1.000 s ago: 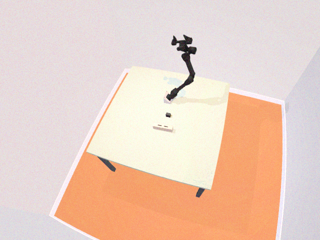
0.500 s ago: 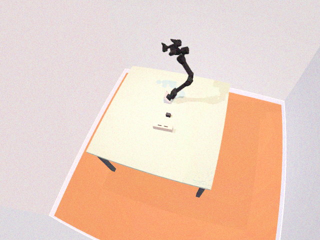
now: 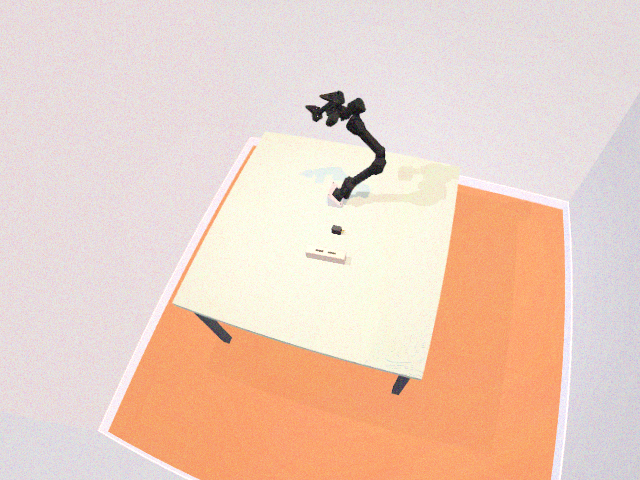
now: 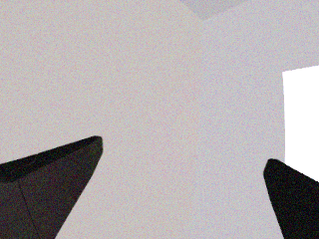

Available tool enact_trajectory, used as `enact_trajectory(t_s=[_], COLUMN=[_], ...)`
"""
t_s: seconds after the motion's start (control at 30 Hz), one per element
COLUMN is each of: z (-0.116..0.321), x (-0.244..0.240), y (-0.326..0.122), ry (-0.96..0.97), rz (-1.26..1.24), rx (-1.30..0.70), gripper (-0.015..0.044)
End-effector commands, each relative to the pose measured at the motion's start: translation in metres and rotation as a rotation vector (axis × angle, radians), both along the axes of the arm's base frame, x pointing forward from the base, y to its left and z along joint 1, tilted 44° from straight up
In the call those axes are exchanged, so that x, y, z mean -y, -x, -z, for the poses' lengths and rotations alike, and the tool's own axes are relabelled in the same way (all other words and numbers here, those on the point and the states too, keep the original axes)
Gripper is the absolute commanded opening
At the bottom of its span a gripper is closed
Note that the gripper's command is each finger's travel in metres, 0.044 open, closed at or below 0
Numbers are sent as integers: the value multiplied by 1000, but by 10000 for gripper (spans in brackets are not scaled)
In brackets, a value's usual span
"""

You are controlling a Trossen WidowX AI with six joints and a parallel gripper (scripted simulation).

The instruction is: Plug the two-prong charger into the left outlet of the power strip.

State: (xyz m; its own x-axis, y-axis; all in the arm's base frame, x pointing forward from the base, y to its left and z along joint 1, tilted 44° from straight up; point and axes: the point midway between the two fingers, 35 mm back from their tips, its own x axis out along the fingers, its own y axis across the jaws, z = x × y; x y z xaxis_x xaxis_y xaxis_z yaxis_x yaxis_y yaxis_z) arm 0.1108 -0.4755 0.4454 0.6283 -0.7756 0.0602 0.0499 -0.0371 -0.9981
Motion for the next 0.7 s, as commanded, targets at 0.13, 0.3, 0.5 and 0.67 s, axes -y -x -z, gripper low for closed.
enact_trajectory(t_s=[0.13,0.3,0.5,0.67], z=[44,72,105,134], x=[-13,-25,-44,-65], y=[-48,-73,-101,-125], ry=[-126,-214,-317,-401], rz=[-96,-149,-216,-285], rx=[-53,-80,-122,-169], gripper=[440,440,440,440])
